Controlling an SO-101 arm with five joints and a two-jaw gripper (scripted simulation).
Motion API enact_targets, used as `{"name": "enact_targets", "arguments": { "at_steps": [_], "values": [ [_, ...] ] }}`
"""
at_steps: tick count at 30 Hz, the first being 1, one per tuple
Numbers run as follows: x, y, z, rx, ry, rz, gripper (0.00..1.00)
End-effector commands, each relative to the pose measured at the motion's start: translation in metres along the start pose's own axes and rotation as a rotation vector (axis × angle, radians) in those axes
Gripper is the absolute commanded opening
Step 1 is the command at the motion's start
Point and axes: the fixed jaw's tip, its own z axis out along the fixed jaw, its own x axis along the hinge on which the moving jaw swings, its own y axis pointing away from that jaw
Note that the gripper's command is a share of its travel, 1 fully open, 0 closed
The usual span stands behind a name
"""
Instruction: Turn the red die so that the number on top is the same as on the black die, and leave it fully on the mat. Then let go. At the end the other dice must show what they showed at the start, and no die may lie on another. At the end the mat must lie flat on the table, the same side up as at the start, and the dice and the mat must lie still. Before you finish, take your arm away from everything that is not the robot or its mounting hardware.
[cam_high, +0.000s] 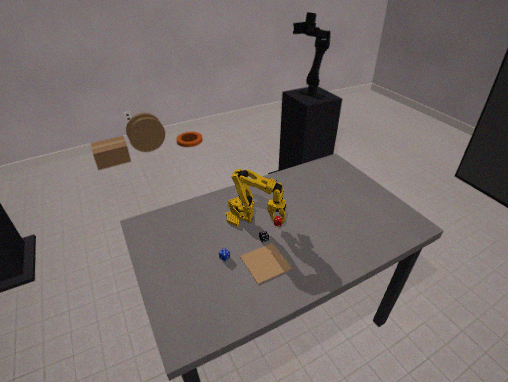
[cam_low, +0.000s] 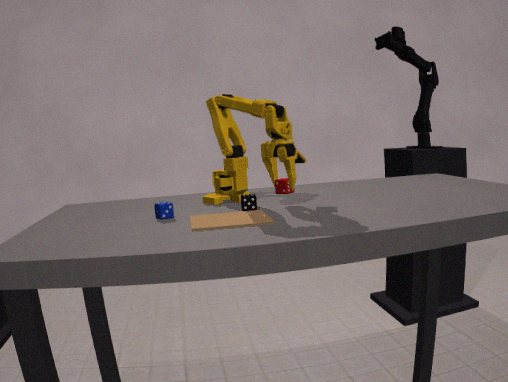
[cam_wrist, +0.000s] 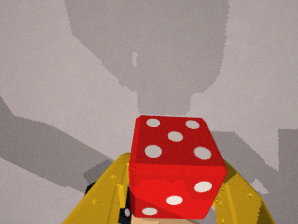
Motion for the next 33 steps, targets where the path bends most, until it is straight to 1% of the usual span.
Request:
{"name": "enact_targets", "arguments": {
  "at_steps": [1, 6, 15, 23, 33],
  "values": [
    [-0.001, -0.014, -0.009, 0.095, -0.003, 0.001, 0.0],
    [-0.001, -0.014, -0.006, 0.095, -0.003, 0.001, 0.0],
    [-0.001, -0.014, -0.005, 0.095, -0.003, 0.001, 0.0],
    [-0.001, -0.015, 0.0, 0.095, -0.003, 0.001, 0.0],
    [-0.001, -0.015, 0.002, 0.095, -0.003, 0.001, 0.0]
  ]
}}
